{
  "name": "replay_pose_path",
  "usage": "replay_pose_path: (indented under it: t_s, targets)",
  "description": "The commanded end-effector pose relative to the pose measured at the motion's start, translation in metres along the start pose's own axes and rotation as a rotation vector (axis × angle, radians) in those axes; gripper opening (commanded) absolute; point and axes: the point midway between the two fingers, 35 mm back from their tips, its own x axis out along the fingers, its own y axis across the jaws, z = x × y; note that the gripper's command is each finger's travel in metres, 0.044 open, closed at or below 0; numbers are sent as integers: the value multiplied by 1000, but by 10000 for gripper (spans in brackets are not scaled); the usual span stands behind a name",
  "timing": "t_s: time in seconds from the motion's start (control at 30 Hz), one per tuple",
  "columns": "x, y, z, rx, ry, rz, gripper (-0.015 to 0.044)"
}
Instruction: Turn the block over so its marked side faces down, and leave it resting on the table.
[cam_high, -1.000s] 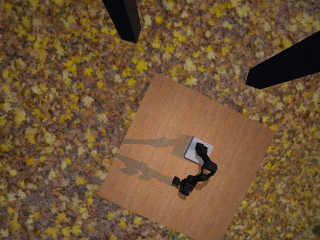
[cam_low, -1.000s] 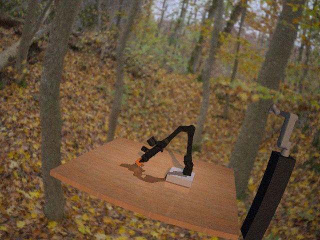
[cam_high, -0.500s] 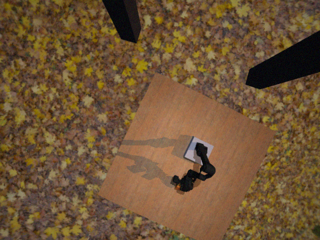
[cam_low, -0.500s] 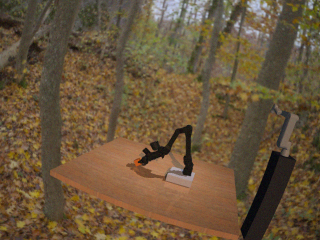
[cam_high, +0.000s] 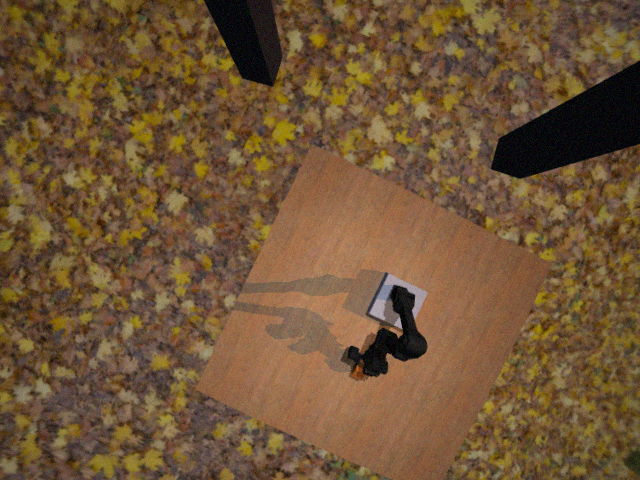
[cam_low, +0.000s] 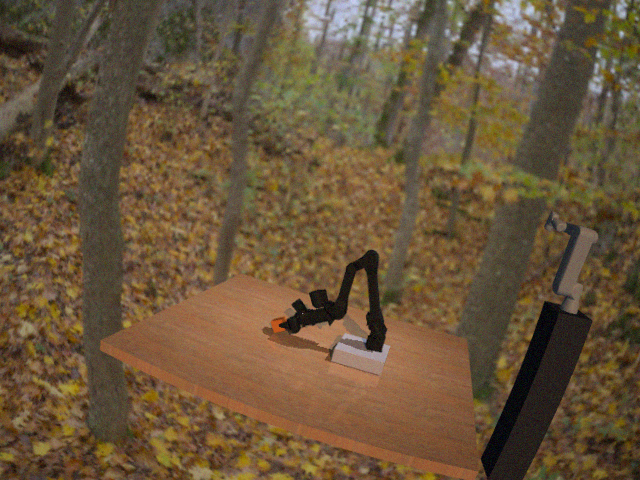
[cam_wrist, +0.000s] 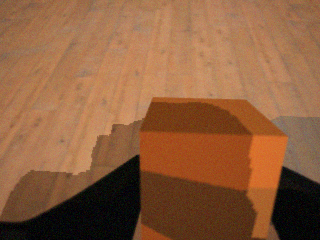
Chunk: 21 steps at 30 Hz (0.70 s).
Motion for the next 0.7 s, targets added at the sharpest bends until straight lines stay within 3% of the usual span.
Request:
replay_pose_path:
  t_s: [0.0,0.4,0.67]
  targets:
    - [-2,-1,0,1,-21,-6,0]
    - [-2,-1,0,1,-21,-6,0]
    - [-2,-1,0,1,-21,-6,210]
